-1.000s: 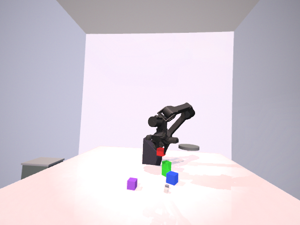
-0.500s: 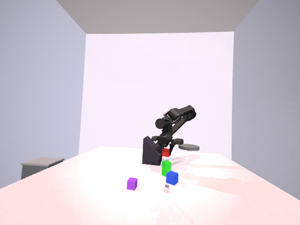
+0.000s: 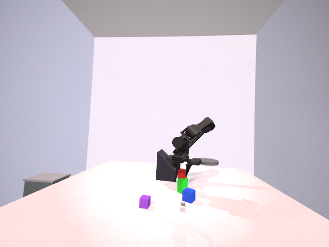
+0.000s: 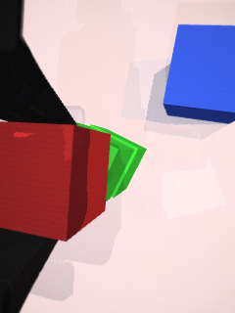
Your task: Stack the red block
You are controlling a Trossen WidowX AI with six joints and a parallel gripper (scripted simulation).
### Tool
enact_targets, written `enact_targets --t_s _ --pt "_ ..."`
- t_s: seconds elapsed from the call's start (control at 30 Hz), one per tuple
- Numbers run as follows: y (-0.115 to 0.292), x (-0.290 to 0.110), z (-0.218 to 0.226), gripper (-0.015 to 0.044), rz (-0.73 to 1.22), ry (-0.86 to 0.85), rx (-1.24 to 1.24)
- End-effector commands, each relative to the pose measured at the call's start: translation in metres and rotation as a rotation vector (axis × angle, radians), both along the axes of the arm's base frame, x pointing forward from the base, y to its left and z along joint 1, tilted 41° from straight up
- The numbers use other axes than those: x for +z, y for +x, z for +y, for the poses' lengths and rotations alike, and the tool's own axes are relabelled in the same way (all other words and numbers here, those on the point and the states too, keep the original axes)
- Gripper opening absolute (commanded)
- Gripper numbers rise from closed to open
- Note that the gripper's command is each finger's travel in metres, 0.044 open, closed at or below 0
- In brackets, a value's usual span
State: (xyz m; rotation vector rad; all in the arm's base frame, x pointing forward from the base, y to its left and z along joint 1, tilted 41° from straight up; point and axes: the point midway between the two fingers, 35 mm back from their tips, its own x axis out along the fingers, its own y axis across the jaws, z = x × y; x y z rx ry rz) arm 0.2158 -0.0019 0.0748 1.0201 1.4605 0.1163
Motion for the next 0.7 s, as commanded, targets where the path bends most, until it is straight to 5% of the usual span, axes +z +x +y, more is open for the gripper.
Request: enact_targets --t_s 0.0,0.53,0.67 --pt "0.0006 -0.0005 0.0018 0.0 -0.002 0.004 -0.004" --pt "0.0005 0.0 0.0014 0.0 -0.002 0.004 -0.004" --pt "0.0002 -0.0012 0.0014 0.0105 -0.001 0.0 0.001"
